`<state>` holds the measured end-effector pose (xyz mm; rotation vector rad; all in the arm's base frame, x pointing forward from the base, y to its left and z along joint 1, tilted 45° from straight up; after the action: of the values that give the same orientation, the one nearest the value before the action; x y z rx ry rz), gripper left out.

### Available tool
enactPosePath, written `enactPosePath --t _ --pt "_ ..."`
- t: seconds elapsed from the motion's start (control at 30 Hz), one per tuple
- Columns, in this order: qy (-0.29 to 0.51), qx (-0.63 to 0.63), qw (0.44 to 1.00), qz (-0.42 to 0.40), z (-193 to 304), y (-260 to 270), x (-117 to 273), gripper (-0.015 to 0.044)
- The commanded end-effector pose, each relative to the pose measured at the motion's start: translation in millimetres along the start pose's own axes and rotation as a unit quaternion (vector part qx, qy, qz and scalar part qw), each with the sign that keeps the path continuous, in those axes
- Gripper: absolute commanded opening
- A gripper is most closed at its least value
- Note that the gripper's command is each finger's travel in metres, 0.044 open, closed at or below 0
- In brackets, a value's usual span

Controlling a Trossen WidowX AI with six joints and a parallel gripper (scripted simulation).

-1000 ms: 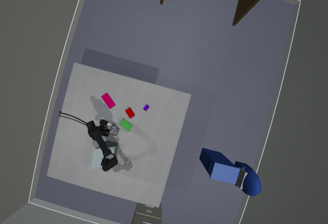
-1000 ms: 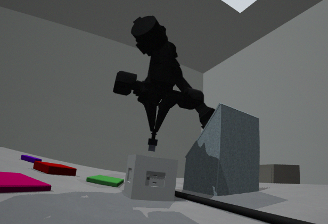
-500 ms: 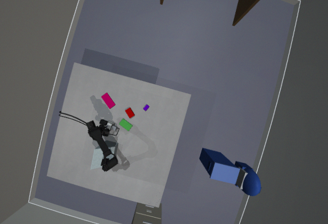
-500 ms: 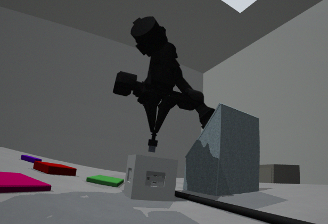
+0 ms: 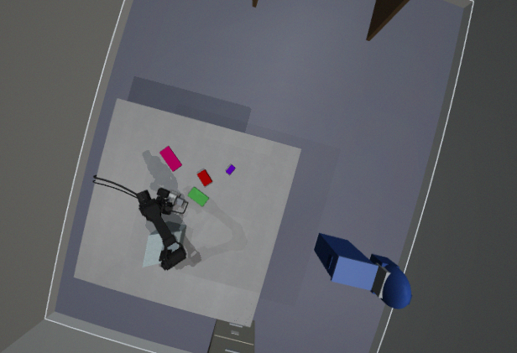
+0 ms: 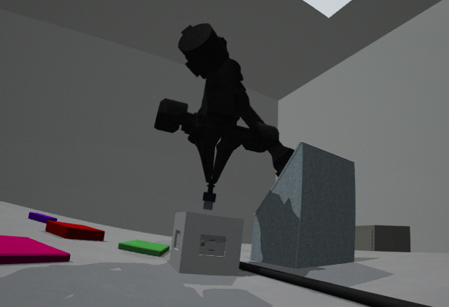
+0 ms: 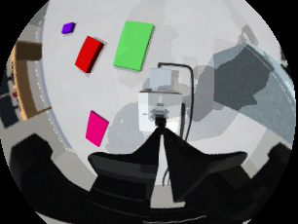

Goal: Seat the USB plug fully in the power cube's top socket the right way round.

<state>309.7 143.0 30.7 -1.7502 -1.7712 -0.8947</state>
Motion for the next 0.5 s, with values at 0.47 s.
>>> enactPosePath --t 0.47 --pt "0.005 0.006 1.0 0.0 -0.5 -0.1 -2.0 0.0"
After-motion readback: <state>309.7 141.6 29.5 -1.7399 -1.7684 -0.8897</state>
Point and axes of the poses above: the point midway between the two fingers, 35 mm back from their tips, its own x axis back along the fingers, its own y axis across the jaws, z = x × y, the point moved 10 cm from there along x, back along the fingers, and after that the axes turned 3 degrees about x, right-handed, at the moved point
